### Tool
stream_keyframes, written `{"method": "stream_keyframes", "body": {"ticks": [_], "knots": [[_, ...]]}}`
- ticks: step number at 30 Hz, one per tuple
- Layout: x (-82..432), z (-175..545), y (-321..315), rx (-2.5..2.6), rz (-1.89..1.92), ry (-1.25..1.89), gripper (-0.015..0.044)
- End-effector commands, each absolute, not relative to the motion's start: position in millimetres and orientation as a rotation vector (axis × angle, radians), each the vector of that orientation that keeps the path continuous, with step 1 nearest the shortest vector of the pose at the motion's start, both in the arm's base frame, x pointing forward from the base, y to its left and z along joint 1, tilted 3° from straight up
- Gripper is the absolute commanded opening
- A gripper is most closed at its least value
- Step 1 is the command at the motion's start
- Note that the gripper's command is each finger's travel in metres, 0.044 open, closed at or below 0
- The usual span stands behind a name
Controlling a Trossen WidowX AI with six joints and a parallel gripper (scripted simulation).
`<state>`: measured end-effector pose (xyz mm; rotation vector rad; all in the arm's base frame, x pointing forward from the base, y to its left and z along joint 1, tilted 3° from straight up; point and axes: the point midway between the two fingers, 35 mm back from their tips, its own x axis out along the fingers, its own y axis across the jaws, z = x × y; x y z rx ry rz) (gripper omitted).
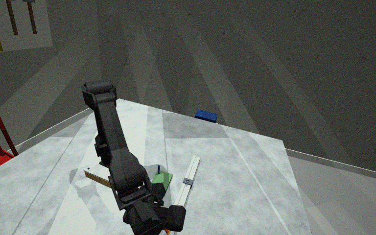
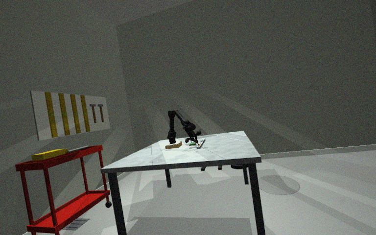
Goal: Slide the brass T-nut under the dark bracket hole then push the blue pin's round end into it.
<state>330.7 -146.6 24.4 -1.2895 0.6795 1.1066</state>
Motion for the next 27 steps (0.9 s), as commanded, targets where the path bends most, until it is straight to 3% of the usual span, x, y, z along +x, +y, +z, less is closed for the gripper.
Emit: {"method": "stream_keyframes", "body": {"ticks": [1, 27], "knots": [[333.9, 27.0, -148.9, -1.291, 1.104, 0.692, -0.015], [337.1, 28.1, -148.6, -1.265, 1.144, 0.741, -0.015]]}}
